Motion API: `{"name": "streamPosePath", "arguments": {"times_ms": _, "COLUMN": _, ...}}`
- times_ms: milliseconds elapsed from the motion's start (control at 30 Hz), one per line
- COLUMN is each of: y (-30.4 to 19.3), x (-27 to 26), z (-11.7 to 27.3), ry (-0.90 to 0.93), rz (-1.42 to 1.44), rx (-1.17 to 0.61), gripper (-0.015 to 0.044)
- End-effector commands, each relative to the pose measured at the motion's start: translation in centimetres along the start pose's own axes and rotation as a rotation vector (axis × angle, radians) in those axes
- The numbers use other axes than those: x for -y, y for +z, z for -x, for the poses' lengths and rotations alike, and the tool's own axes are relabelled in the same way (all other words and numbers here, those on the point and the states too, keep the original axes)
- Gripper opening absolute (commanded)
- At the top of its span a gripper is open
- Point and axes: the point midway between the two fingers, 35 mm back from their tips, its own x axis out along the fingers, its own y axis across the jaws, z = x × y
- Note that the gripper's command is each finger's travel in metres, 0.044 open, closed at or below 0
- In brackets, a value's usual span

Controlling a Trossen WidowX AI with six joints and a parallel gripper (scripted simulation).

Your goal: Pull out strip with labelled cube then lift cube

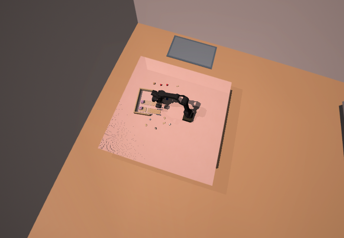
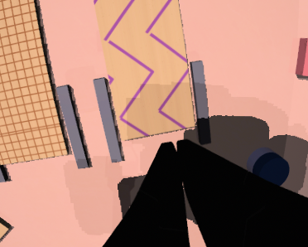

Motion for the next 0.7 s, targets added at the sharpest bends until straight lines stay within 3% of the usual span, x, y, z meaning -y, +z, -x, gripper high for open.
{"name": "streamPosePath", "arguments": {"times_ms": 0, "y": 0.0, "x": 0.3, "z": -1.9, "ry": 0.027, "rz": 0.033, "rx": -0.124, "gripper": 0.0}}
{"name": "streamPosePath", "arguments": {"times_ms": 667, "y": 0.0, "x": 0.2, "z": -4.3, "ry": 0.029, "rz": 0.034, "rx": -0.128, "gripper": 0.0}}
